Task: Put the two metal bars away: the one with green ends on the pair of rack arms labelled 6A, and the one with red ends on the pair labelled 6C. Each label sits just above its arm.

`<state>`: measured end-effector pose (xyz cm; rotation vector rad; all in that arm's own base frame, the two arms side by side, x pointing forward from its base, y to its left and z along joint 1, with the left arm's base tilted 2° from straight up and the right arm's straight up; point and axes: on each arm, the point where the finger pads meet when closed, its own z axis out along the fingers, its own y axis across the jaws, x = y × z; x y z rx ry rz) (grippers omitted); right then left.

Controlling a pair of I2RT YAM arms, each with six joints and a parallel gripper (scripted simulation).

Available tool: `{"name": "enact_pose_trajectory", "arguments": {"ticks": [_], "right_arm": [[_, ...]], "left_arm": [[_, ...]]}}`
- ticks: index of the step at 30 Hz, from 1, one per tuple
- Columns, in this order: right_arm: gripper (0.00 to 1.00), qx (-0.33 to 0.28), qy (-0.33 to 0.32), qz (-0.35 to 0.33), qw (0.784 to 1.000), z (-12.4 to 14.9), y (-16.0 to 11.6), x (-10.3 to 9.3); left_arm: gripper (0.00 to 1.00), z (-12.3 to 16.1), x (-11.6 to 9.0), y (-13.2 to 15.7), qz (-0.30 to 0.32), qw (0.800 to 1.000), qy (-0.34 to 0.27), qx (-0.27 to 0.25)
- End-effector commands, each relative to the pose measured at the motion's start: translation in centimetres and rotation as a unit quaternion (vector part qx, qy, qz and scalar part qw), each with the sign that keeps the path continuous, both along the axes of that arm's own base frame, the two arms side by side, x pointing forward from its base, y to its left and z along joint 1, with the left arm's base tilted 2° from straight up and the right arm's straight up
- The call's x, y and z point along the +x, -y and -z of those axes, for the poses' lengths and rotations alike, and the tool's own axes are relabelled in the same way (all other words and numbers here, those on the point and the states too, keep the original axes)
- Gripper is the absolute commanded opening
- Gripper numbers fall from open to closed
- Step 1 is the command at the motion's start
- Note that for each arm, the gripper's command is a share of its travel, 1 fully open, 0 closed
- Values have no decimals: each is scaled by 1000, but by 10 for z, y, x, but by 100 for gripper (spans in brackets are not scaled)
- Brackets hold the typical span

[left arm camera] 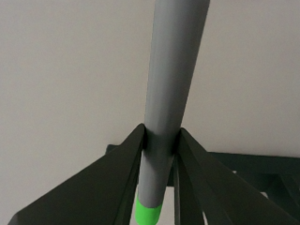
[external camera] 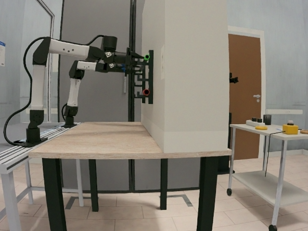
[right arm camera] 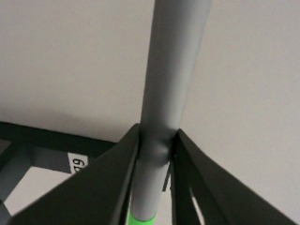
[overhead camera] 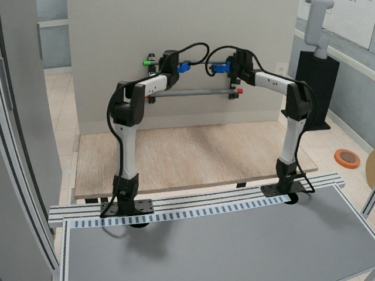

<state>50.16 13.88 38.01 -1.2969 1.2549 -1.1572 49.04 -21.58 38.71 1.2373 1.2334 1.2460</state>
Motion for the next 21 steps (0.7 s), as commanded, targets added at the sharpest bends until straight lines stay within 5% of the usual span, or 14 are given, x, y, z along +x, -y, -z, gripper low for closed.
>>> {"name": "enact_pose_trajectory", "arguments": {"ticks": [1,21], "right_arm": [[0,6,45,-2,999,-42,-2,-6],[0,6,45,-2,999,-51,-2,-6]], "left_arm": [[0,-24,-3,6,7,1000,24,-8],[0,-33,-4,6,7,1000,24,-8]]}}
